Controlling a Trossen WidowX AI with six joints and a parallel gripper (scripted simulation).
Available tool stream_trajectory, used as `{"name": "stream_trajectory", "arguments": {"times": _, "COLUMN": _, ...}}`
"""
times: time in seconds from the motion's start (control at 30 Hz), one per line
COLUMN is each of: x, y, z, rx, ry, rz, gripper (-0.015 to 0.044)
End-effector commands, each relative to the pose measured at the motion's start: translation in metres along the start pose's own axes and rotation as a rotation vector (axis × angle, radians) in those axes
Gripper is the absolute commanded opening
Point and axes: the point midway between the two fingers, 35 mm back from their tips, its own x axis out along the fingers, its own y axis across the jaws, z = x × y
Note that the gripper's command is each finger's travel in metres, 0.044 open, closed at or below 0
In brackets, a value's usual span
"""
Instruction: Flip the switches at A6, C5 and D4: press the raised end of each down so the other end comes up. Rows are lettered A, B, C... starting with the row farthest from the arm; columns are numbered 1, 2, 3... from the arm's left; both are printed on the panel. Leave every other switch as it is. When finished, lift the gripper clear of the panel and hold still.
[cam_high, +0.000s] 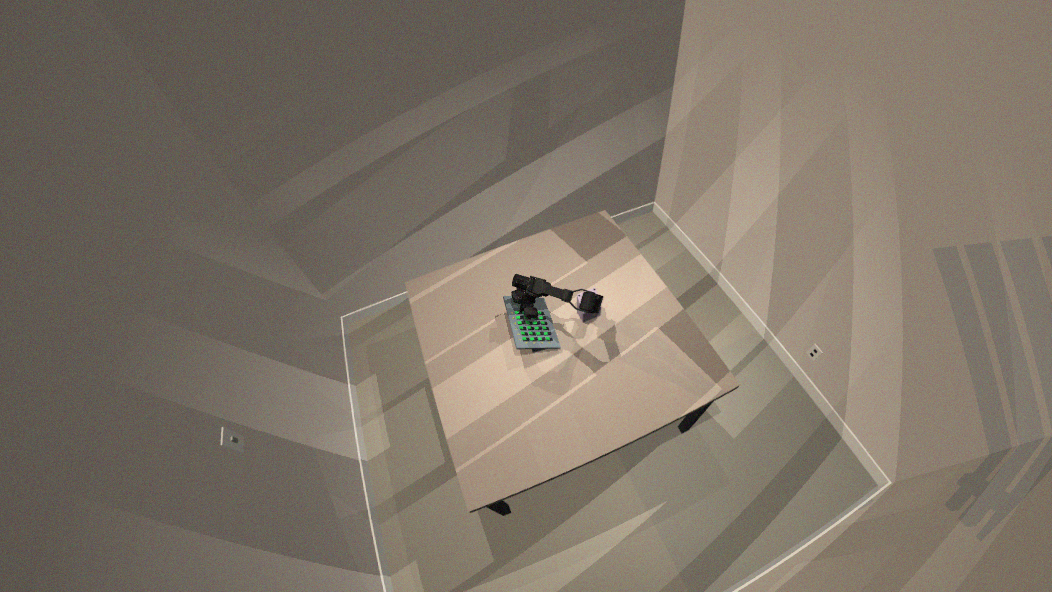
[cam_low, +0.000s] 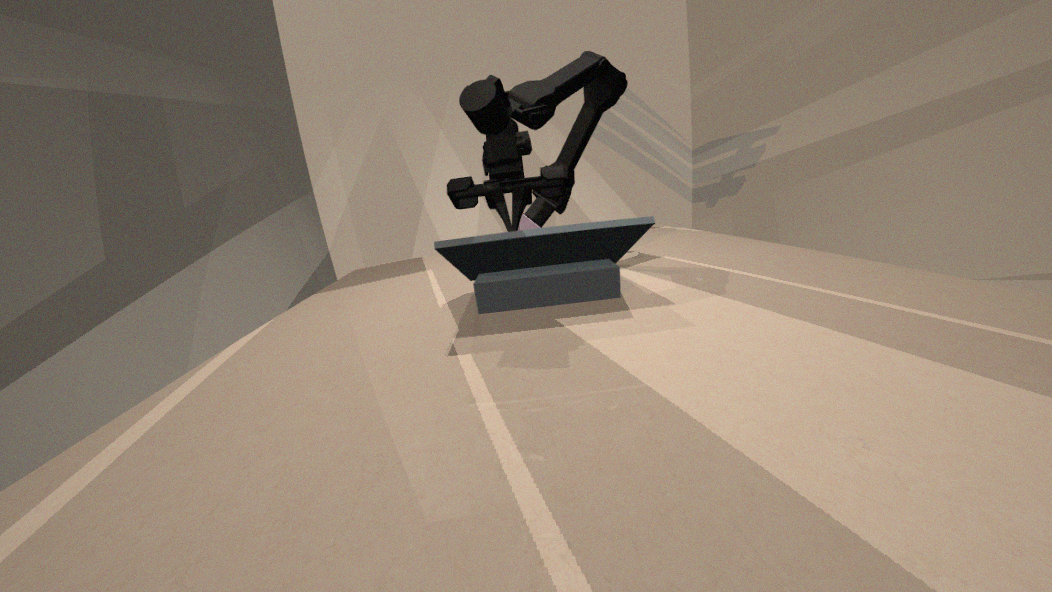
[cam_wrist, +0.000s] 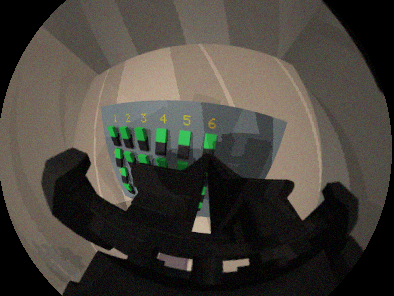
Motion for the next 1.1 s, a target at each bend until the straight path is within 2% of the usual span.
{"name": "stream_trajectory", "arguments": {"times": 0.0, "x": 0.0007, "y": 0.0001, "z": -0.0009, "rx": 0.005, "ry": 0.001, "rz": 0.002, "gripper": 0.0}}
{"name": "stream_trajectory", "arguments": {"times": 1.07, "x": 0.005, "y": 0.0002, "z": -0.001, "rx": 0.005, "ry": 0.001, "rz": 0.002, "gripper": 0.0}}
